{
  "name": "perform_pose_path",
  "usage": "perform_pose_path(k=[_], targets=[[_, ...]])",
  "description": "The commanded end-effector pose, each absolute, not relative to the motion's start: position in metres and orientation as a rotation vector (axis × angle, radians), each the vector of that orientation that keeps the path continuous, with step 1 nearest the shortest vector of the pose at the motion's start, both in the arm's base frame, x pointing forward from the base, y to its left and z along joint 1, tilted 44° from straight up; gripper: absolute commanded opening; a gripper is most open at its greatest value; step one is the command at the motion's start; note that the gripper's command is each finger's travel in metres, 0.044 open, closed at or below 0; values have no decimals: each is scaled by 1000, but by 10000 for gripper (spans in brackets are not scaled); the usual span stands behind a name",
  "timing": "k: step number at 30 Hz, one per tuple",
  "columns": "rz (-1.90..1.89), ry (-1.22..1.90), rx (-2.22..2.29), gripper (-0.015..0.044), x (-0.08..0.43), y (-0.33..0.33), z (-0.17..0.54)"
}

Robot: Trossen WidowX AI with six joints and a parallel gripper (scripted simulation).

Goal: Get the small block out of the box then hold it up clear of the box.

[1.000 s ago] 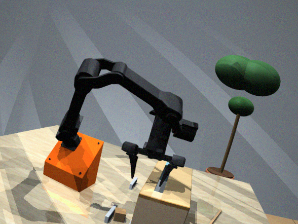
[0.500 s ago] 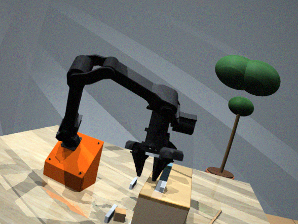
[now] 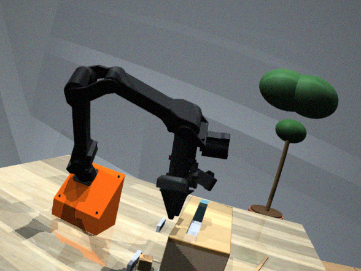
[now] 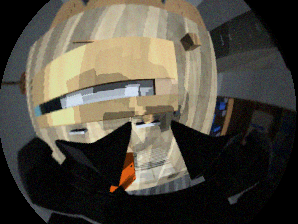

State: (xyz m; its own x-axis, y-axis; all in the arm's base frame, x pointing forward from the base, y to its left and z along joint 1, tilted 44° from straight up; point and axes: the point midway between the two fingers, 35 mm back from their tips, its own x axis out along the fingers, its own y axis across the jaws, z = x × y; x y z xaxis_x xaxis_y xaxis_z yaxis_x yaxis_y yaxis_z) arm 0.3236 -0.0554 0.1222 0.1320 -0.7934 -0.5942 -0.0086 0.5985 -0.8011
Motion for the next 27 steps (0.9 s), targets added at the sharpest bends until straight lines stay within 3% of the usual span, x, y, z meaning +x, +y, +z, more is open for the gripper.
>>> perform_pose_path(k=[1,27], targets=[[-1086,843,131,285,309,-64,129],[-1367,-177,1651,285,295,-70,143]])
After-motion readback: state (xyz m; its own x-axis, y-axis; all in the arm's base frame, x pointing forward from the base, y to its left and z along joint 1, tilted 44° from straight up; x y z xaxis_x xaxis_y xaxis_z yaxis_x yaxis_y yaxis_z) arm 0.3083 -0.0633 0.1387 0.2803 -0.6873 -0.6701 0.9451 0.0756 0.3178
